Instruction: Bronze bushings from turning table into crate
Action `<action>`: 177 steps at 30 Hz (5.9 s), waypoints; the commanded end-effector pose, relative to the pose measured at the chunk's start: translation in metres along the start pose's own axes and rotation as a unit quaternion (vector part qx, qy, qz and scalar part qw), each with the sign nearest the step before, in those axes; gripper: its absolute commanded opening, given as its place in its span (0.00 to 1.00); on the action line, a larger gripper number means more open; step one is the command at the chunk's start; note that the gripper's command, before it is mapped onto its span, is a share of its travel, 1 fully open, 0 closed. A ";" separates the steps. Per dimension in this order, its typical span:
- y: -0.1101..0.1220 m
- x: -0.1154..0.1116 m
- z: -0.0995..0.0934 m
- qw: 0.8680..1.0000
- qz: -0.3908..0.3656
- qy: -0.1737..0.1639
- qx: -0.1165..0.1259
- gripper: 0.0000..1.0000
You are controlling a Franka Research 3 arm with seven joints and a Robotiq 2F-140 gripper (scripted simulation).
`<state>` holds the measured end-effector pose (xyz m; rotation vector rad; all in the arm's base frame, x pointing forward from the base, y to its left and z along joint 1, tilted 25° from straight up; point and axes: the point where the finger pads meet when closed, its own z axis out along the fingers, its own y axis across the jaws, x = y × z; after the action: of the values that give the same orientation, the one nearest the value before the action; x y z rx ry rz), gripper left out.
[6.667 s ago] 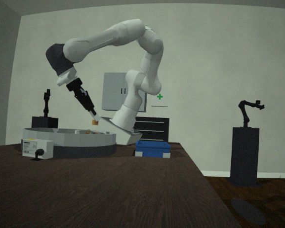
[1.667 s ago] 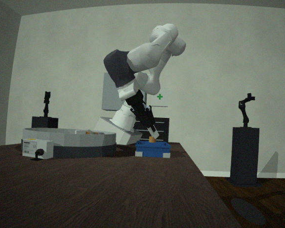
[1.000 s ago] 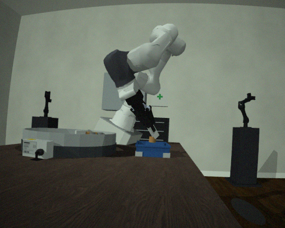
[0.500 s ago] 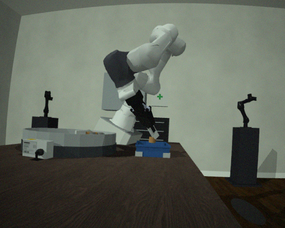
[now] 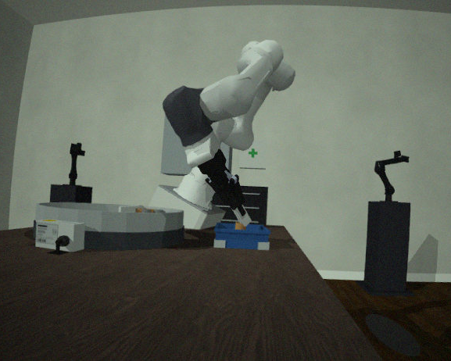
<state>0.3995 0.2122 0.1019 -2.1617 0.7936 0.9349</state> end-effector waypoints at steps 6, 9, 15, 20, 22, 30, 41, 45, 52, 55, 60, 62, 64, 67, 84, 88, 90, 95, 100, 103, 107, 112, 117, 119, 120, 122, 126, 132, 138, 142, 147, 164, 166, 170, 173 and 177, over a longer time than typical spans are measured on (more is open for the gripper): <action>-0.002 0.010 0.010 1.000 -0.007 0.002 0.002 0.00; -0.002 0.013 0.013 1.000 -0.007 0.002 0.002 0.00; -0.002 0.015 0.015 1.000 -0.007 0.002 0.002 0.00; -0.002 0.015 0.016 1.000 -0.007 0.002 0.002 0.00; -0.002 0.015 0.016 1.000 -0.007 0.002 0.002 0.00; -0.002 0.015 0.016 1.000 -0.007 0.002 0.002 0.00; -0.002 0.015 0.016 1.000 -0.007 0.002 0.002 0.00; -0.002 0.015 0.016 1.000 -0.007 0.002 0.002 0.00; -0.002 0.015 0.016 1.000 -0.007 0.002 0.002 0.00; -0.002 0.015 0.016 1.000 -0.007 0.002 0.002 0.00; -0.002 0.015 0.016 1.000 -0.007 0.002 0.002 0.00; -0.002 0.015 0.016 1.000 -0.007 0.002 0.002 0.00; -0.002 0.016 0.016 1.000 -0.007 0.002 0.002 0.00; -0.002 0.016 0.017 1.000 -0.007 0.002 0.002 0.00; -0.003 0.019 0.021 1.000 -0.007 0.002 0.002 0.00; -0.003 0.019 0.021 1.000 -0.007 0.002 0.002 0.00; -0.003 0.019 0.021 1.000 -0.007 0.002 0.002 0.00; -0.003 0.019 0.022 1.000 -0.007 0.002 0.002 0.00; -0.003 0.019 0.022 1.000 -0.007 0.002 0.002 0.00; -0.003 0.019 0.022 1.000 -0.007 0.002 0.002 0.00; -0.003 0.019 0.022 1.000 -0.007 0.002 0.002 0.00; -0.003 0.019 0.022 1.000 -0.007 0.002 0.002 0.00; -0.003 0.019 0.022 1.000 -0.007 0.002 0.002 0.00; -0.003 0.019 0.022 1.000 -0.007 0.002 0.002 0.00; -0.003 0.019 0.022 1.000 -0.007 0.002 0.002 0.00; -0.003 0.019 0.022 1.000 -0.007 0.002 0.002 0.00; -0.003 0.019 0.022 1.000 -0.007 0.002 0.002 0.00; -0.003 0.019 0.022 1.000 -0.007 0.002 0.002 0.07; -0.003 0.019 0.022 1.000 -0.007 0.002 0.002 0.07; -0.003 0.019 0.022 1.000 -0.007 0.002 0.002 0.07; -0.003 0.019 0.022 1.000 -0.007 0.002 0.002 0.07; -0.003 0.019 0.021 1.000 -0.007 0.002 0.002 0.07; -0.003 0.019 0.021 1.000 -0.007 0.002 0.002 0.07; -0.003 0.017 0.019 1.000 -0.007 0.002 0.002 0.07; -0.002 0.012 0.013 1.000 -0.007 0.002 0.002 0.07; -0.002 0.003 0.002 1.000 -0.007 0.002 0.002 0.07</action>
<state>0.4037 0.2187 0.0903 -2.1665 0.7724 0.9121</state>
